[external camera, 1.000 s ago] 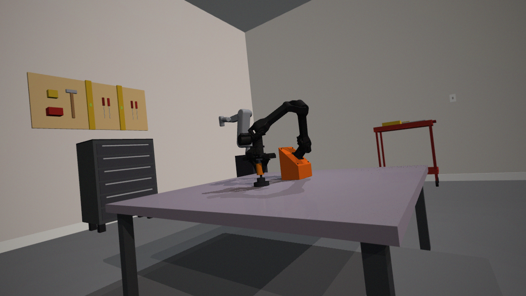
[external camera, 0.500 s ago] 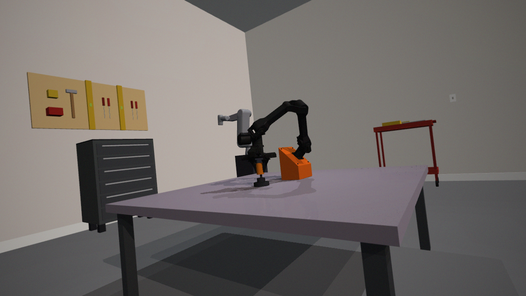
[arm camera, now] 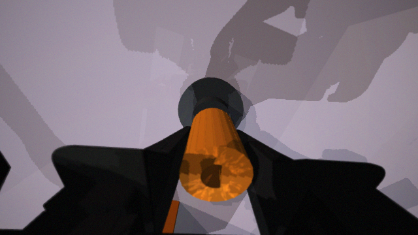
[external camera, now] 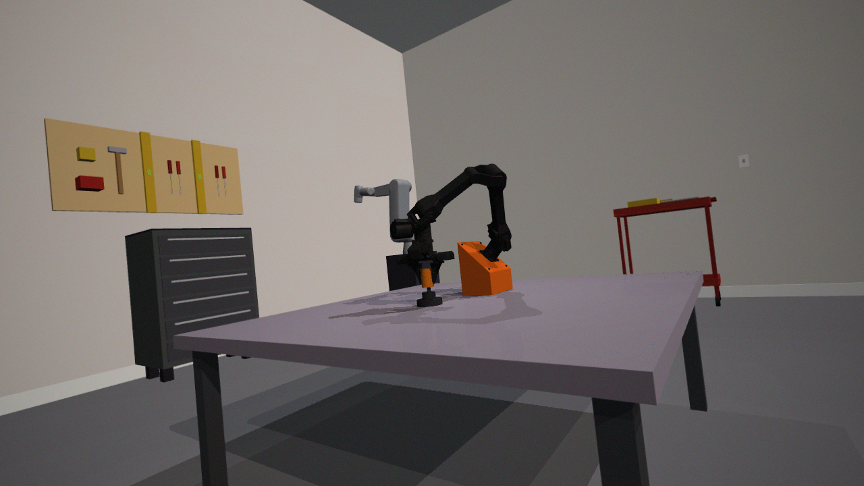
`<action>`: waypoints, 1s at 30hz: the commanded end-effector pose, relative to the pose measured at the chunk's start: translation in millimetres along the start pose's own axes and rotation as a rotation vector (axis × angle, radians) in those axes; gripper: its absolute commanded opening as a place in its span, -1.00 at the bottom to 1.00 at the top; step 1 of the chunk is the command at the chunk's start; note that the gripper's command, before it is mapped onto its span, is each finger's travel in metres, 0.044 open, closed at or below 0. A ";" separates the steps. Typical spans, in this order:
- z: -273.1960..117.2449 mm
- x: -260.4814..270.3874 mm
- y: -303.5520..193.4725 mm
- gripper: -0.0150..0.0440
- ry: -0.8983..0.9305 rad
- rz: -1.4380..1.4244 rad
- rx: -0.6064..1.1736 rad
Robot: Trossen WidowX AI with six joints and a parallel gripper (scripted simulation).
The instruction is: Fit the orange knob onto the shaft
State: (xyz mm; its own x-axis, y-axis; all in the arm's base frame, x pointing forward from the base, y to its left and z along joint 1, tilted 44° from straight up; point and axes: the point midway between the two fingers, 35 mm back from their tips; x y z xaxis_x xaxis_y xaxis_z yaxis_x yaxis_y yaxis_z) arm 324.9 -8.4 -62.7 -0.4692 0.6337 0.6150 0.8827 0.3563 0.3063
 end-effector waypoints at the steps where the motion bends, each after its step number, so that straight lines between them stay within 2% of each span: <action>1: 0.1 0.2 0.6 -0.49 0.000 -0.001 -0.003; 30: 0.8 0.2 0.6 -0.49 0.000 -0.033 -0.003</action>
State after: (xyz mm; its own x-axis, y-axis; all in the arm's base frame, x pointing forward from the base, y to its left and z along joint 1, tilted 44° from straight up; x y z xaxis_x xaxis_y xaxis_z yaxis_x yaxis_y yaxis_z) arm 325.1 -8.1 -63.1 -0.4806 0.6301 0.6099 0.8766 0.3641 0.3146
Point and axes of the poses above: the point midway between the two fingers, 35 mm back from their tips, its own z axis out along the fingers, its own x axis across the jaws, y = z × x, and after that the axes turned 12 degrees about -z, right-handed
